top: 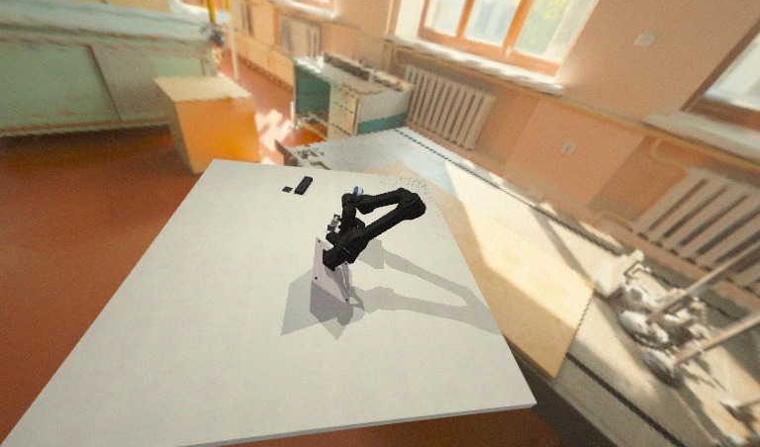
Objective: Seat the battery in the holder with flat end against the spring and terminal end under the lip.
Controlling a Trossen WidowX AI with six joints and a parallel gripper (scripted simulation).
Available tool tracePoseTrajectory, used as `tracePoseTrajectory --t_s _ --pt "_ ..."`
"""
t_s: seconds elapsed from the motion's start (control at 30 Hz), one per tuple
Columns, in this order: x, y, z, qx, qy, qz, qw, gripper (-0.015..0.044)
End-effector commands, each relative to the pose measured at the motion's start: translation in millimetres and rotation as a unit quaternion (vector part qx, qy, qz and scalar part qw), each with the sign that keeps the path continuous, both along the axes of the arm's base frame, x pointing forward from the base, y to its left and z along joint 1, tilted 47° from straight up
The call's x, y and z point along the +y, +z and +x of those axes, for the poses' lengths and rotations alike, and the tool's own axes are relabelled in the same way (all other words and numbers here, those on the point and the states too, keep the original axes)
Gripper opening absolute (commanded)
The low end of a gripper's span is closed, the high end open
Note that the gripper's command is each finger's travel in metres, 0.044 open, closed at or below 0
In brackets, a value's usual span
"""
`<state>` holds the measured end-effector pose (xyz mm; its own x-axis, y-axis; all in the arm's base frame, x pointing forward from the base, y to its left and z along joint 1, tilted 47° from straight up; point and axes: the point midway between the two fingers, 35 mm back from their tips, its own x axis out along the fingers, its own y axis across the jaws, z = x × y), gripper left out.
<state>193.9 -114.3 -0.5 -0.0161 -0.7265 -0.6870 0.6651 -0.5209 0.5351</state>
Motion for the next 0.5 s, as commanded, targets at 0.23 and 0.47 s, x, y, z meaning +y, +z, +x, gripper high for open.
tracePoseTrajectory --t_s 0.23,0.47 --pt "-1.1 -1.4 -1.6 0.005 0.002 -0.002 1.0 0.0069" --pt "15.4 12.1 0.7 0.005 0.002 0.001 1.0 0.0069"
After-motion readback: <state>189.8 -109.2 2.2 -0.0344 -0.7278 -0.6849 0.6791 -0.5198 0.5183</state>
